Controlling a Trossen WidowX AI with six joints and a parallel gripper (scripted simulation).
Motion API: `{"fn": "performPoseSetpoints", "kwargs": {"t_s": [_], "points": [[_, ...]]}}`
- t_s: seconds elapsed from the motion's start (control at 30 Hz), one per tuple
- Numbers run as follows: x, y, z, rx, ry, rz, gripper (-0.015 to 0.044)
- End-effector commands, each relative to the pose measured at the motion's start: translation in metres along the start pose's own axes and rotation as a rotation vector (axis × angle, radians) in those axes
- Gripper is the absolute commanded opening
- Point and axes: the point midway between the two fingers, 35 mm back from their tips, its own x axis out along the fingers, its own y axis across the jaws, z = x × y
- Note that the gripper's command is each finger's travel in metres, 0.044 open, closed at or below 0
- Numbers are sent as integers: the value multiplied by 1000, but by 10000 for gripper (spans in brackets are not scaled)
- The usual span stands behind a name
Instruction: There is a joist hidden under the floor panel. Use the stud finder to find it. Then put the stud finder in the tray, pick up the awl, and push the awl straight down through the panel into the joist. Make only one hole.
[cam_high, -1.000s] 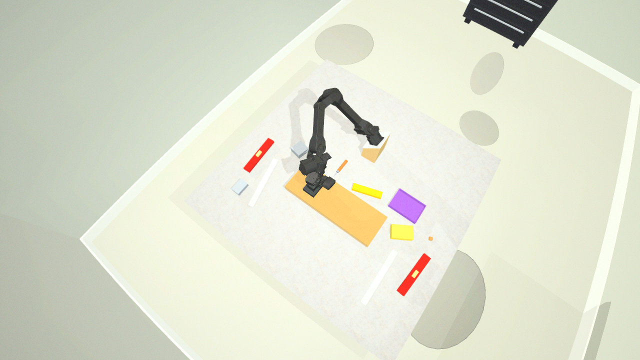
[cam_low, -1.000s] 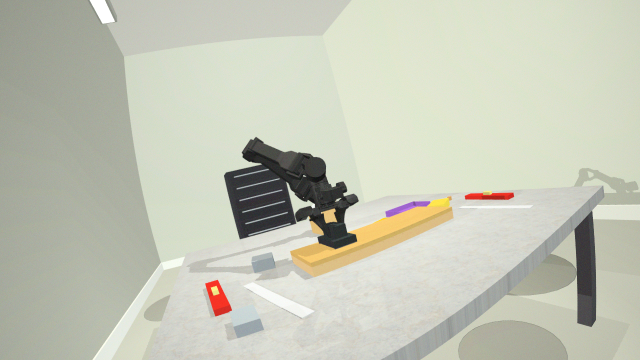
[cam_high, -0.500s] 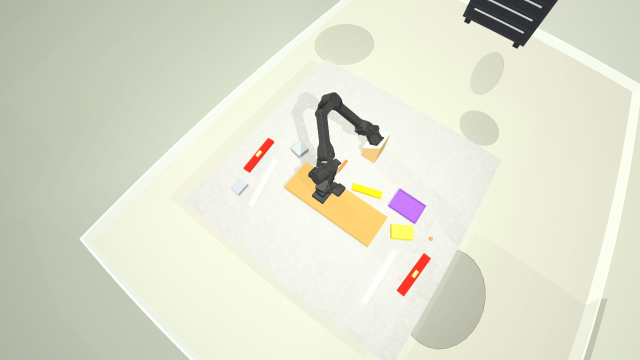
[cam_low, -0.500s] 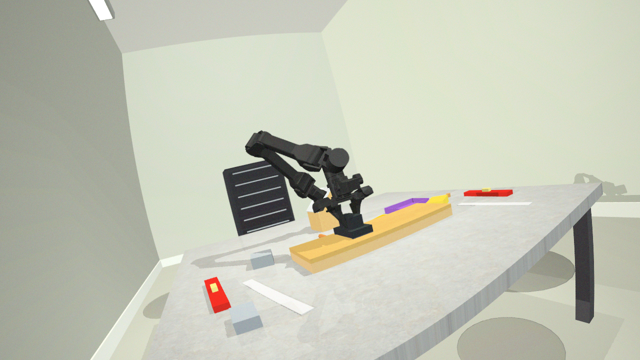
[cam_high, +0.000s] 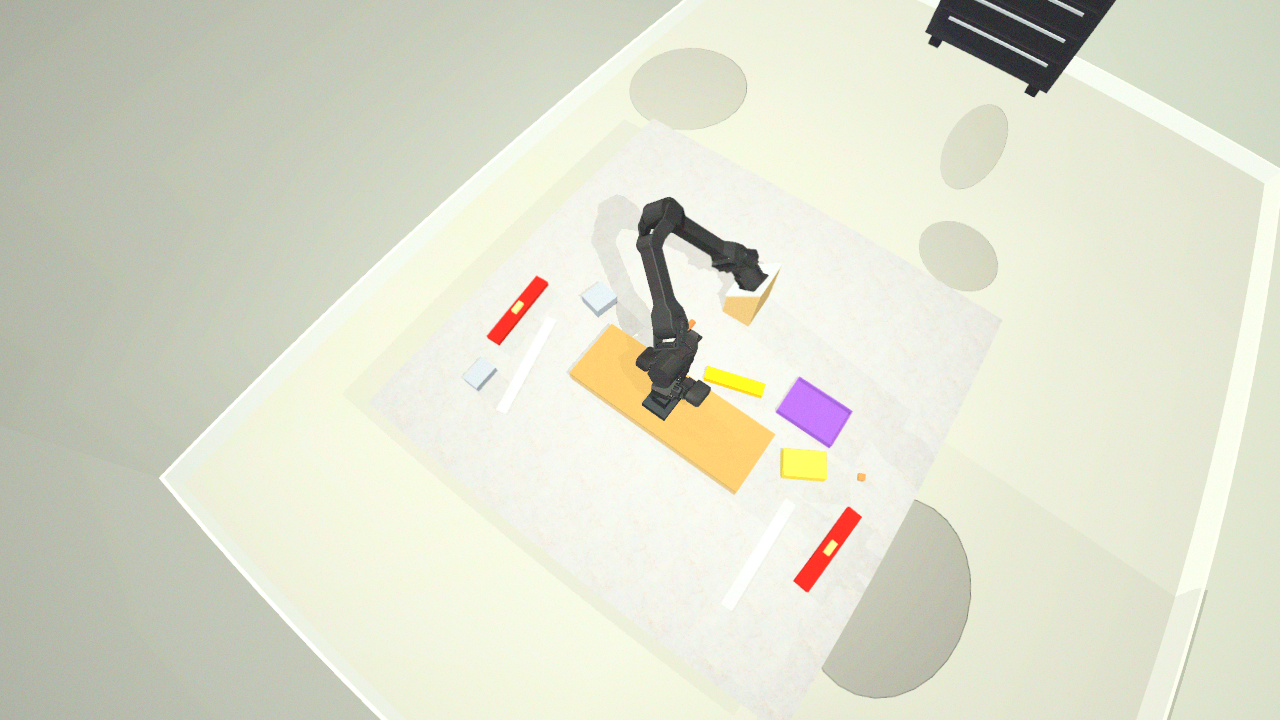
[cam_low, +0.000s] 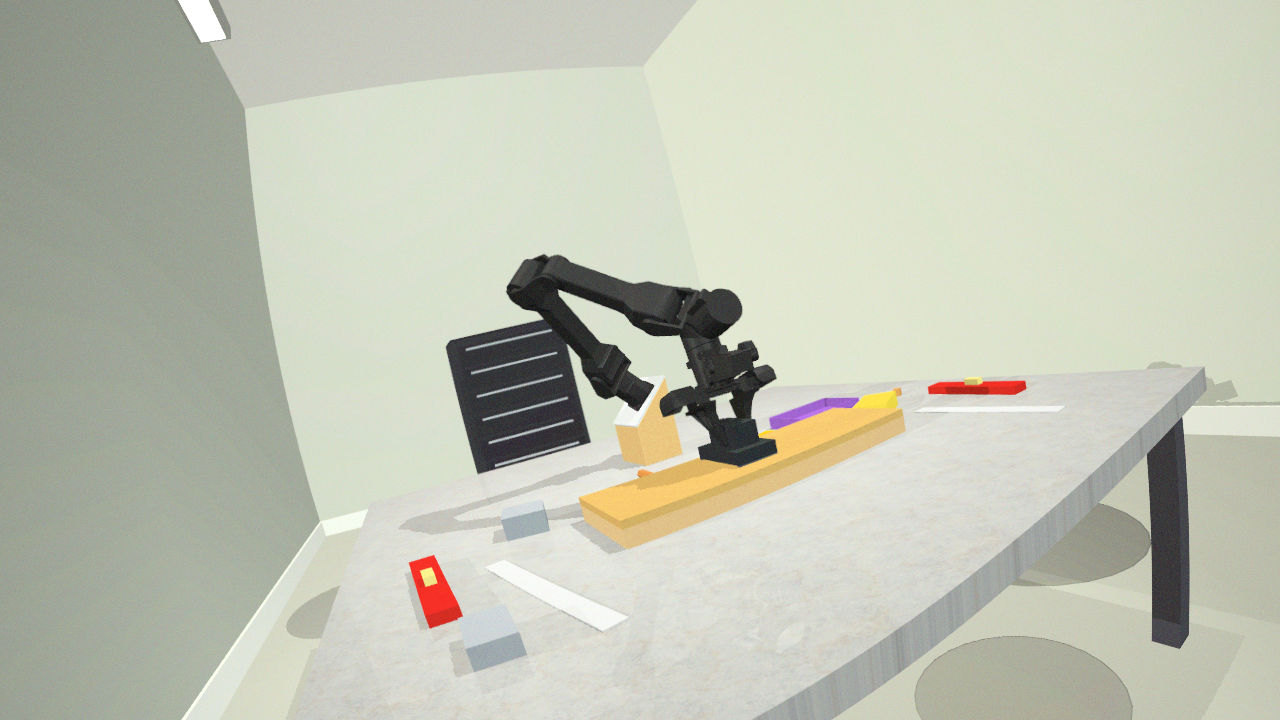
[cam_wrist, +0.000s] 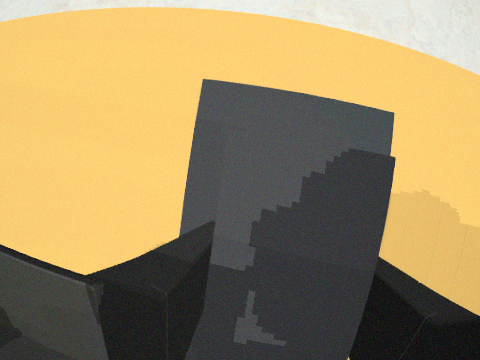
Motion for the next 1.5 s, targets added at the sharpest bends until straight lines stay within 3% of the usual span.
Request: {"fn": "performPoseSetpoints", "kwargs": {"t_s": [0.0,1.47], "points": [[0,16,0,-1,0,9,0],[-4,188,1,6,-2,20,0]]}}
